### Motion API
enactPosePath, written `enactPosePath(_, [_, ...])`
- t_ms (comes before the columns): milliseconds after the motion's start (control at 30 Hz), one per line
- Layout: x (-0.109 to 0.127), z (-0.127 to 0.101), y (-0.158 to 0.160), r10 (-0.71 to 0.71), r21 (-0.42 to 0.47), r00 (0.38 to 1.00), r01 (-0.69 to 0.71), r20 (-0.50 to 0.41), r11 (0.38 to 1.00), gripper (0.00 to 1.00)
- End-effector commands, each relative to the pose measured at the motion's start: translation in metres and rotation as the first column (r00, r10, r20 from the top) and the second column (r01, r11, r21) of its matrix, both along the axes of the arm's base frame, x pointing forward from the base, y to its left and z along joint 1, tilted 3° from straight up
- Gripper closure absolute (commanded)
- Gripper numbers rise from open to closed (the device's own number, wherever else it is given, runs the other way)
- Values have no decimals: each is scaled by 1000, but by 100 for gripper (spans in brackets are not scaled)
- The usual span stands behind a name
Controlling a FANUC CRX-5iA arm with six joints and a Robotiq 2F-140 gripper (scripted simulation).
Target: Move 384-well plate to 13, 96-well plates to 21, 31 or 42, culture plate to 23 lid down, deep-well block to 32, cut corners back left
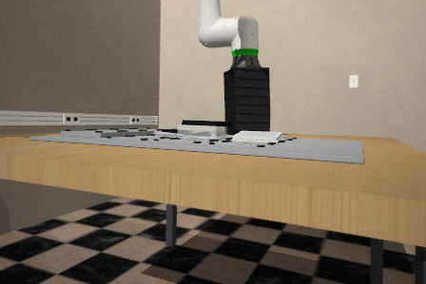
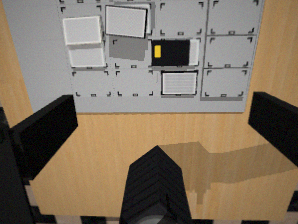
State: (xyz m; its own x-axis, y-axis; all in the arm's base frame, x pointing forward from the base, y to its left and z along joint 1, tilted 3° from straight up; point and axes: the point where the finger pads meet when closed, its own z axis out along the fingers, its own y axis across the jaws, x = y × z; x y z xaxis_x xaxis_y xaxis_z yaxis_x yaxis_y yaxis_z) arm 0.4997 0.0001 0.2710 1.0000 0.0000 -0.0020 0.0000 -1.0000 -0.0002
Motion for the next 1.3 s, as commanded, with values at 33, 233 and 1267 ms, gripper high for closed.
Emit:
enactPosePath(33, [0,1,0,0,0,1000,0,2,1000,0])
enactPosePath(233, [0,1,0,0,0,1000,0,2,1000,0])
enactPosePath(1267, [40,-85,5,-333,-10,943,333,17,943,30])
